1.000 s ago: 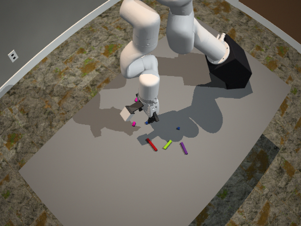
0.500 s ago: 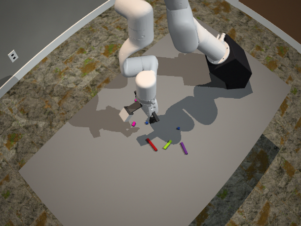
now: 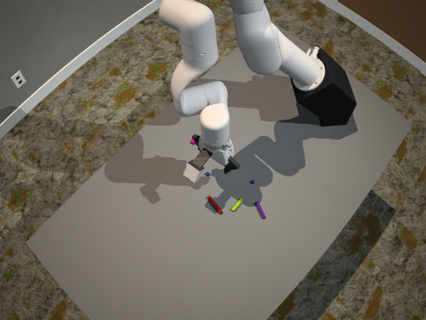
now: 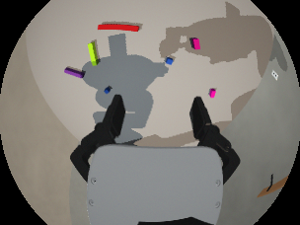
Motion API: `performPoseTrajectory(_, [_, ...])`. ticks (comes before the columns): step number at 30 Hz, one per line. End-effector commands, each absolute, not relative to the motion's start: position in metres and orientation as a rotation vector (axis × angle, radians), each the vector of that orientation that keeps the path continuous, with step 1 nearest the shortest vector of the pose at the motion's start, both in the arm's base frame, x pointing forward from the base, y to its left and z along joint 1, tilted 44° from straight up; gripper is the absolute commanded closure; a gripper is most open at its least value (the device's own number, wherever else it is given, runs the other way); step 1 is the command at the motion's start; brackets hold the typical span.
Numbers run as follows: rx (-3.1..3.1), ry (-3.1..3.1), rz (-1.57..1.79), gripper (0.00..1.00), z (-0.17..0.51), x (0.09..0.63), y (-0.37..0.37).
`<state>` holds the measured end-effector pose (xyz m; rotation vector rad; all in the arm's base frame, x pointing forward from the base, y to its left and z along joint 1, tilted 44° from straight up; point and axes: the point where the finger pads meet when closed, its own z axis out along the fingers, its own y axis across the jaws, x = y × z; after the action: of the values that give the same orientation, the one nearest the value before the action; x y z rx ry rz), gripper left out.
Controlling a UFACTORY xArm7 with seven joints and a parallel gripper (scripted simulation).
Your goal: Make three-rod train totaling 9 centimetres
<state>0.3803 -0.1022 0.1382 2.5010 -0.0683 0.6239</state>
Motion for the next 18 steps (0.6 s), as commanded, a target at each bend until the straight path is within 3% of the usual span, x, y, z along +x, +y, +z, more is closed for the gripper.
performPoseTrajectory(1, [2.478, 0.13, 0.529, 0.0, 0.127, 0.378, -0.096])
performPoseTrajectory(18, [2.306, 0.752, 0.259, 0.0, 0.096, 0.368, -0.075])
